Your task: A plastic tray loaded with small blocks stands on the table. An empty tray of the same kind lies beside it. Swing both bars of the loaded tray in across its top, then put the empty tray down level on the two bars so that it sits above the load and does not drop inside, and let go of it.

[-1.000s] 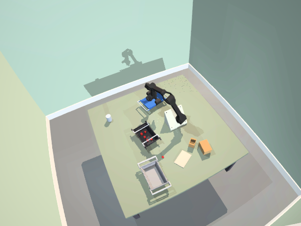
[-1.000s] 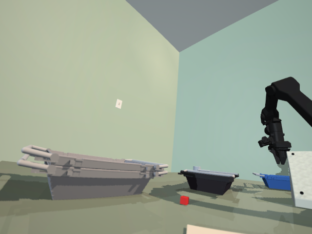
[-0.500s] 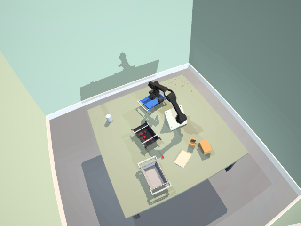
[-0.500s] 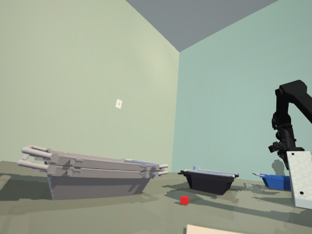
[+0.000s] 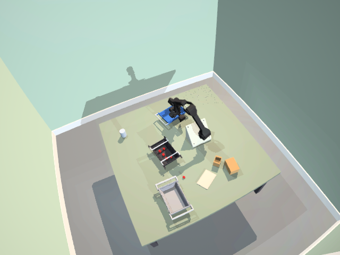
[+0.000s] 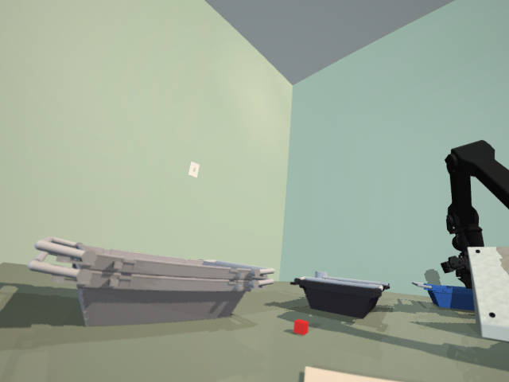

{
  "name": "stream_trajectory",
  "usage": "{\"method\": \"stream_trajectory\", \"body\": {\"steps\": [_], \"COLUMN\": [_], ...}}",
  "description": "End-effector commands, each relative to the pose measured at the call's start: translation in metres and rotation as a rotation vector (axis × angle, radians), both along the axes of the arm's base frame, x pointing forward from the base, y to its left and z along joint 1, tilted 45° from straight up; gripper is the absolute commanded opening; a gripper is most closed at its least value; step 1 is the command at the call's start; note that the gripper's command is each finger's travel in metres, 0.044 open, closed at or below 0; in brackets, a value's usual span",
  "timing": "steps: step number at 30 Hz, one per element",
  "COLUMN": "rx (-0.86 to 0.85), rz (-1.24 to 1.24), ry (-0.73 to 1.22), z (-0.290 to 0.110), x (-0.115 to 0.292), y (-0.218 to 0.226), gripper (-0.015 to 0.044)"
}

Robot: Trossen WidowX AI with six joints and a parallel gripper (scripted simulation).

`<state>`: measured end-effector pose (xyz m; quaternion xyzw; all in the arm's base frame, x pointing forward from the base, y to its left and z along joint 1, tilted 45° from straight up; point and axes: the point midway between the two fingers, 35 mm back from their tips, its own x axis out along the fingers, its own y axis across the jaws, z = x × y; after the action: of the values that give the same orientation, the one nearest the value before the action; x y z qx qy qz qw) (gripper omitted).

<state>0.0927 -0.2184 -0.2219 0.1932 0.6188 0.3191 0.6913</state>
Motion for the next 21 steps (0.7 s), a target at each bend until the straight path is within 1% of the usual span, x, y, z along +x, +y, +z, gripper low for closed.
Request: {"method": "stream_trajectory", "body": {"steps": [1, 9, 21], "rx": [0.008, 0.008, 0.008], "rz": [-0.004, -0.004, -0.004], "ry": [0.001, 0.001, 0.001], "z": [-0.0043, -0.0043, -0.0043], "x": [-0.0002, -0.0002, -0.0002], "y": [0.0076, 0.0076, 0.0076], "gripper": [0.0440, 0.0440, 0.0264]}}
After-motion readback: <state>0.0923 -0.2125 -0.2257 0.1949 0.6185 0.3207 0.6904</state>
